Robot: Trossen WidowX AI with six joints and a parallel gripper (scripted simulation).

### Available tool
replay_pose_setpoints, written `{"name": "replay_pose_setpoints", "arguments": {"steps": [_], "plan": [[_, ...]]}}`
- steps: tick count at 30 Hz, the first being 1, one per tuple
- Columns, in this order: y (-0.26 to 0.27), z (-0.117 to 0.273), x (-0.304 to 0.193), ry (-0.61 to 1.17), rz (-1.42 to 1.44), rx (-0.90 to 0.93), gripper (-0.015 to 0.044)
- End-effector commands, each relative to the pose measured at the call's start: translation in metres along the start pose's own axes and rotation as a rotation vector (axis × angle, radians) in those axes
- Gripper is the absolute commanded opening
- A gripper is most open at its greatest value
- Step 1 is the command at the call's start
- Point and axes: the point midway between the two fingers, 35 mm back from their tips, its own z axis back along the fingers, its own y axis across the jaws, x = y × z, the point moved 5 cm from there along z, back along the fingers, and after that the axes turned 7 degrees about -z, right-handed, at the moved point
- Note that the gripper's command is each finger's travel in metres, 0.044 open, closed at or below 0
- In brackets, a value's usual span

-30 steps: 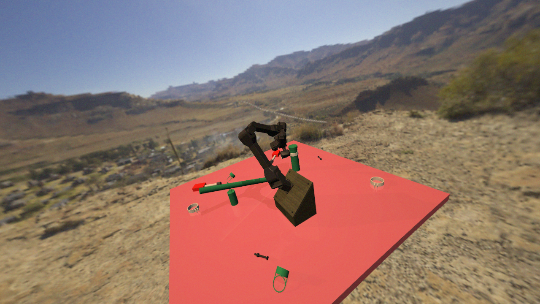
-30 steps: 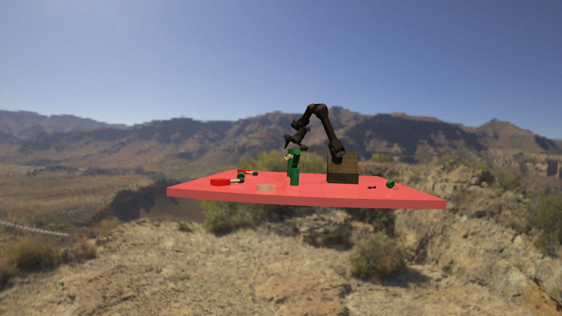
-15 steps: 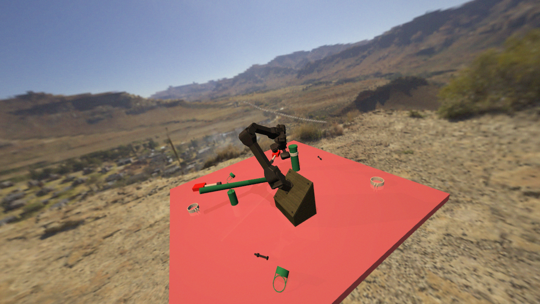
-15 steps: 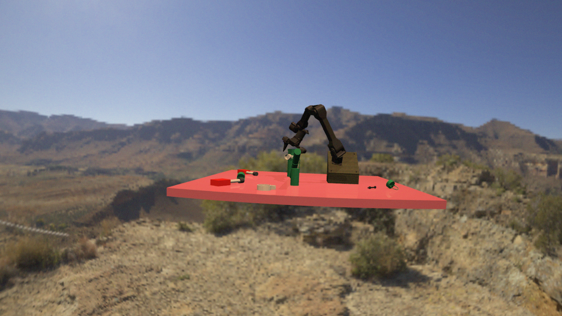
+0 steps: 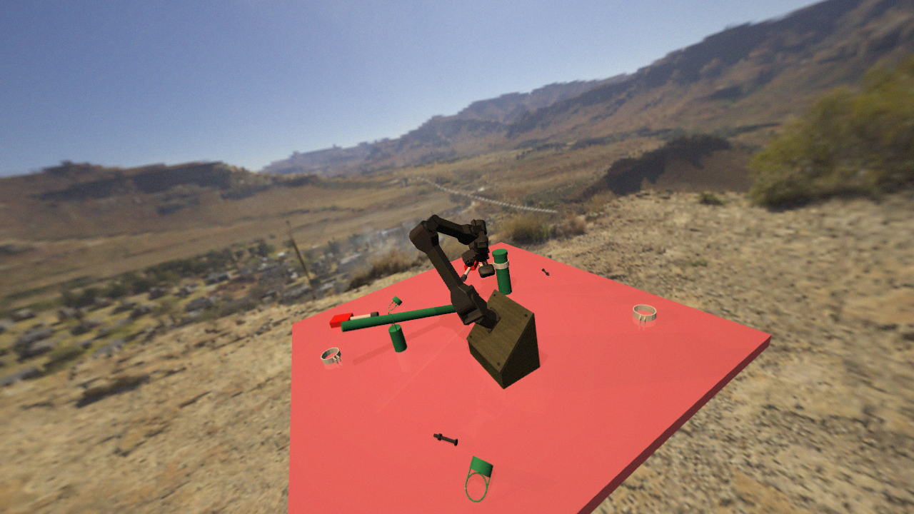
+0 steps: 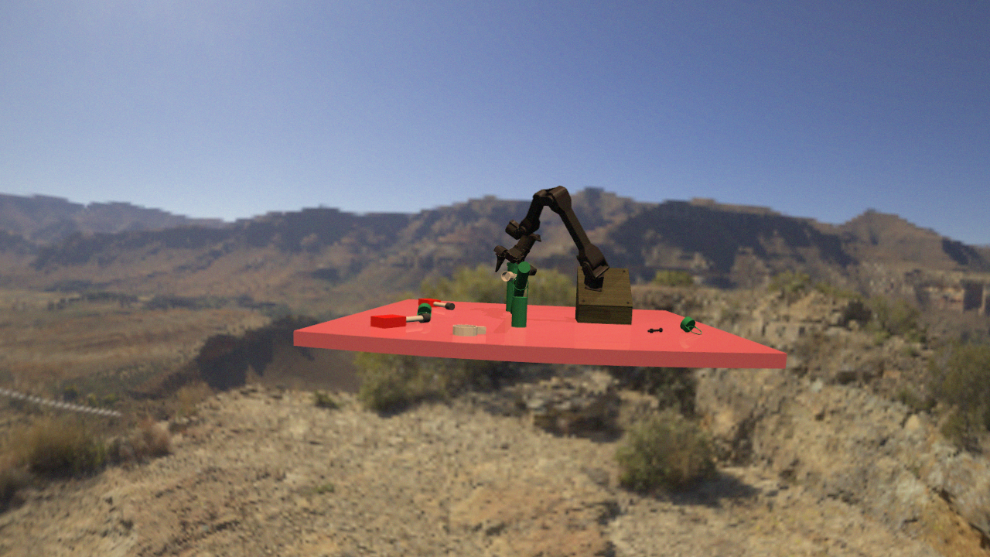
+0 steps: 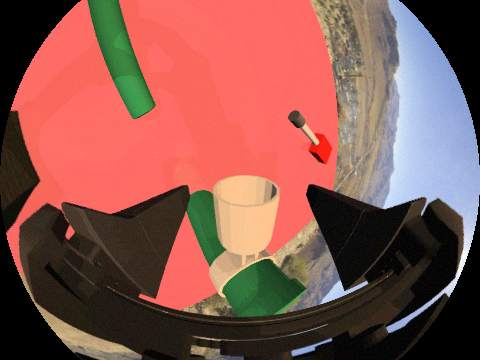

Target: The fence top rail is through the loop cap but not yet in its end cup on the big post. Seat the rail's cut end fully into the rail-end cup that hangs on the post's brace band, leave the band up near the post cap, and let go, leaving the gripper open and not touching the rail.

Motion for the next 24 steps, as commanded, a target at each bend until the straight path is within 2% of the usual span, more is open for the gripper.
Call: {"name": "replay_pose_setpoints", "arguments": {"steps": [1,13,24], "plan": [[0.002,-0.009,-0.001,0.003,-0.006,0.004,0.0440],[0.003,-0.024,0.000,0.001,-0.006,0.004,0.0440],[0.003,-0.024,0.000,0.001,-0.006,0.004,0.0151]]}}
